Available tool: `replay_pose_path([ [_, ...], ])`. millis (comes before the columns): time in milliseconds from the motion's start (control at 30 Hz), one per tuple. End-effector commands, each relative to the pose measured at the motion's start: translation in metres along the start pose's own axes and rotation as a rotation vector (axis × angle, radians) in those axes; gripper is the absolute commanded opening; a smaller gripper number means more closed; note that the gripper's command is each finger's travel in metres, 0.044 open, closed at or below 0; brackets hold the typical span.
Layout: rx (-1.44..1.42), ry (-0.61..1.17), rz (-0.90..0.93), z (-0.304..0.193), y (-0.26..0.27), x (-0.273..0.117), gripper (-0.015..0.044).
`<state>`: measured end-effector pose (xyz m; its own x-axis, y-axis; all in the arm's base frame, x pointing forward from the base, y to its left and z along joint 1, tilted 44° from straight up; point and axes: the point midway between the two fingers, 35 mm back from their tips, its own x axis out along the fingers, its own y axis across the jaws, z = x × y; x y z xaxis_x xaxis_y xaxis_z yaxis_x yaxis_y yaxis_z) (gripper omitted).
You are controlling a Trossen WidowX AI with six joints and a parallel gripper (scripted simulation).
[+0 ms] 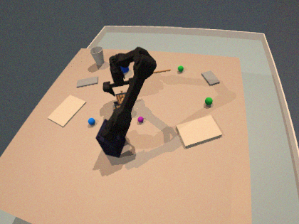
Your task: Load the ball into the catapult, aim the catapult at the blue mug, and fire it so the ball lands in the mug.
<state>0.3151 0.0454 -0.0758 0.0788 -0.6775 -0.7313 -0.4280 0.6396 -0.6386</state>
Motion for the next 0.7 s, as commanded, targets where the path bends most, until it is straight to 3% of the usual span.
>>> replay_pose_path([
  [0, -0.006, 0.004, -0.004, -0.002, 0.000, 0.008, 0.0440],
  [300, -0.005, 0.005, -0.006, -0.003, 0.000, 0.018, 0.0440],
  [667, 0.000, 0.002, -0.001, -0.001, 0.000, 0.015, 0.0151],
])
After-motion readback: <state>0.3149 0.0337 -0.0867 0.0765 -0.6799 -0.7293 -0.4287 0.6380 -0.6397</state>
